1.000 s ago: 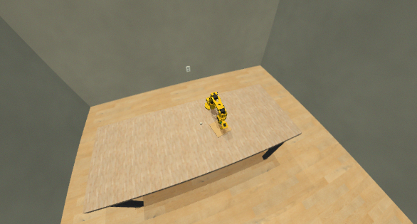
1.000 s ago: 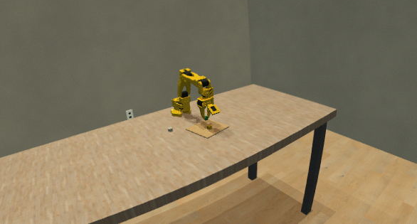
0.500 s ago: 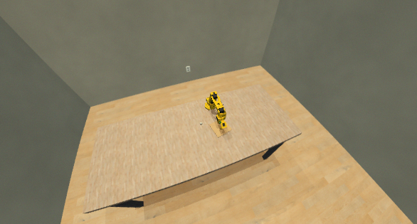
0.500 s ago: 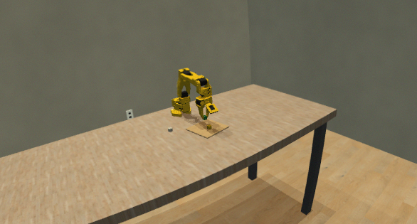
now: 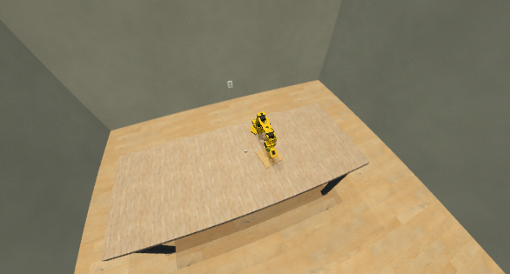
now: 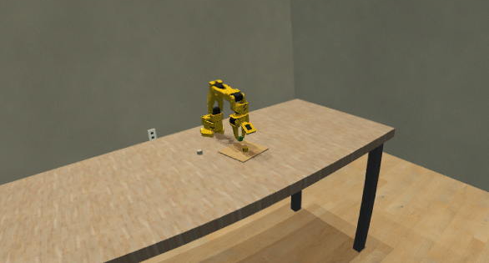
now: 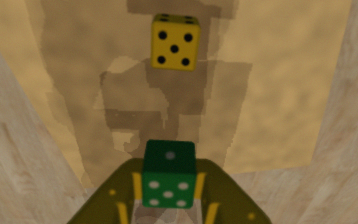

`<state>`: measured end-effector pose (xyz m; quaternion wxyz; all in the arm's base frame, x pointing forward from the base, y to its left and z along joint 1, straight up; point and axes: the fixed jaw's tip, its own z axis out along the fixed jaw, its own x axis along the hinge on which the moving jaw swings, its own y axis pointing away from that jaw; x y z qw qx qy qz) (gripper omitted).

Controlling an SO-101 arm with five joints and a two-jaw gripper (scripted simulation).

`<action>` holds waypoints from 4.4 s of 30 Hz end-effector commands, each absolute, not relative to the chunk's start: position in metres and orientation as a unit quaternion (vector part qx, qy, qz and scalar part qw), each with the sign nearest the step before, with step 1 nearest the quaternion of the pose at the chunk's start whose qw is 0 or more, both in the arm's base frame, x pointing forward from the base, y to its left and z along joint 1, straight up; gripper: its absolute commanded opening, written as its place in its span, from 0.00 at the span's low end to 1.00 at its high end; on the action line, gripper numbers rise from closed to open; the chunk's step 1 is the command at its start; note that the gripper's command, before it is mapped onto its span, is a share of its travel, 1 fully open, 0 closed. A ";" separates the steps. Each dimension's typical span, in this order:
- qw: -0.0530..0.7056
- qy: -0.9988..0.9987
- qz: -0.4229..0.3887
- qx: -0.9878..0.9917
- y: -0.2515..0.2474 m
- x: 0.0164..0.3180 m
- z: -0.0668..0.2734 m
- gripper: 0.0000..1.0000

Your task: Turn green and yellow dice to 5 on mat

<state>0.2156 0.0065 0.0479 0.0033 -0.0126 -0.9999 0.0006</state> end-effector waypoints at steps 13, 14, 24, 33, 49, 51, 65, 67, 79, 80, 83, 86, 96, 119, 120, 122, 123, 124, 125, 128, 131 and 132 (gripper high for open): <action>-0.033 -0.999 0.000 -0.015 0.004 0.222 0.055 0.00; -0.033 -0.999 0.000 -0.015 0.004 0.222 0.054 0.00; -0.033 -0.999 0.000 -0.015 0.004 0.223 0.051 0.00; -0.033 -0.999 0.000 -0.015 0.004 0.223 0.046 0.00; -0.033 -0.999 0.000 -0.015 0.004 0.223 0.041 0.00; -0.033 -0.999 0.000 -0.015 0.004 0.223 0.040 0.00; -0.033 -0.999 0.000 -0.015 0.004 0.223 0.036 0.00; -0.033 -0.999 0.000 -0.015 0.004 0.224 0.034 0.00; -0.033 -0.999 0.000 -0.015 0.004 0.224 0.032 0.00; -0.033 -0.999 0.000 -0.015 0.004 0.224 0.031 0.00; -0.033 -0.999 0.000 -0.015 0.004 0.224 0.029 0.00; -0.033 -0.999 0.000 -0.015 0.004 0.224 0.027 0.00; -0.033 -0.999 0.000 -0.015 0.004 0.224 0.026 0.00; -0.033 -0.999 0.000 -0.015 0.004 0.224 0.019 0.00; -0.033 -0.999 0.000 -0.015 0.004 0.224 0.019 0.00; -0.033 -0.999 0.000 -0.015 0.004 0.224 0.019 0.00; -0.033 -0.999 0.000 -0.015 0.004 0.224 0.019 0.00; -0.033 -0.999 0.000 -0.015 0.004 0.224 0.019 0.00; -0.033 -0.999 0.000 -0.015 0.004 0.224 0.019 0.00; -0.033 -0.999 0.000 -0.015 0.004 0.224 0.019 0.00; -0.033 -0.999 0.000 -0.015 0.004 0.224 0.019 0.02; -0.033 -0.999 0.000 -0.015 0.004 0.224 0.019 0.02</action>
